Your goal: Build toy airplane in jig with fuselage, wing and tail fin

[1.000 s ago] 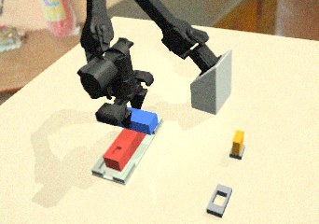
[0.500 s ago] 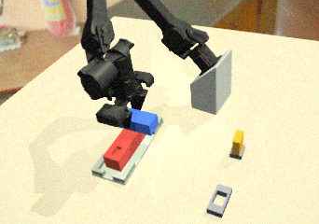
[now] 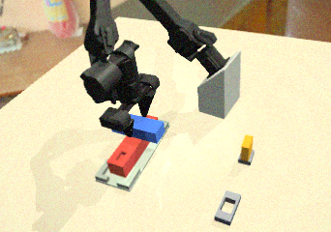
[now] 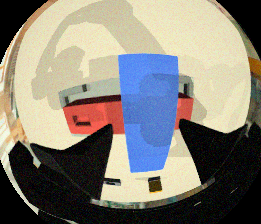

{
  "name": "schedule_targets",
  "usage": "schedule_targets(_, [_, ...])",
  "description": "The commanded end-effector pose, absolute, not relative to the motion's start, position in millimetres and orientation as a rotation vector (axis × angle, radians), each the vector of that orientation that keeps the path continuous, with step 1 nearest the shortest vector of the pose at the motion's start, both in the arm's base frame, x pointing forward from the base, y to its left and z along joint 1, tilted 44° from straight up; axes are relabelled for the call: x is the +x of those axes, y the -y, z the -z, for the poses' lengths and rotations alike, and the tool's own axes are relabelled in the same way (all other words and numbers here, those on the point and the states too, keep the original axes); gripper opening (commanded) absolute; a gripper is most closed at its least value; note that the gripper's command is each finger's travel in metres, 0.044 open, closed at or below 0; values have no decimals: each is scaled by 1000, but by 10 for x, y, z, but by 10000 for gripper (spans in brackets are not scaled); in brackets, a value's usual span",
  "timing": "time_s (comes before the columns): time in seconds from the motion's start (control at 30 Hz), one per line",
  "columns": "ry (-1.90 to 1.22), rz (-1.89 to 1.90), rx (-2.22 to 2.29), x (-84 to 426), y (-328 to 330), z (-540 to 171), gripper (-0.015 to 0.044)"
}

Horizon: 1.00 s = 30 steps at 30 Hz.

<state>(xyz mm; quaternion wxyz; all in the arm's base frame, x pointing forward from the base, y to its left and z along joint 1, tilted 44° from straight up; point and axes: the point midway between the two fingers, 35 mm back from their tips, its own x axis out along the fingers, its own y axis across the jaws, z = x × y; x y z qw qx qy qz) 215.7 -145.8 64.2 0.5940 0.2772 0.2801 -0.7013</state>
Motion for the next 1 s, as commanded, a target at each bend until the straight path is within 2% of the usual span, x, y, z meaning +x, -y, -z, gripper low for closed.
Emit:
schedule_targets(0.0, [-650, 1631, 645, 2158, 1458, -644, 440])
schedule_targets(0.3, [-652, 1630, 646, 2162, 1448, -651, 440])
schedule_targets(0.6, [-663, 1628, 642, 2282, 896, -1214, 440])
schedule_targets(0.83, [-658, 1630, 640, 2302, 847, -1228, 440])
schedule_targets(0.97, [-830, 1527, 473, 2303, 853, -1222, 440])
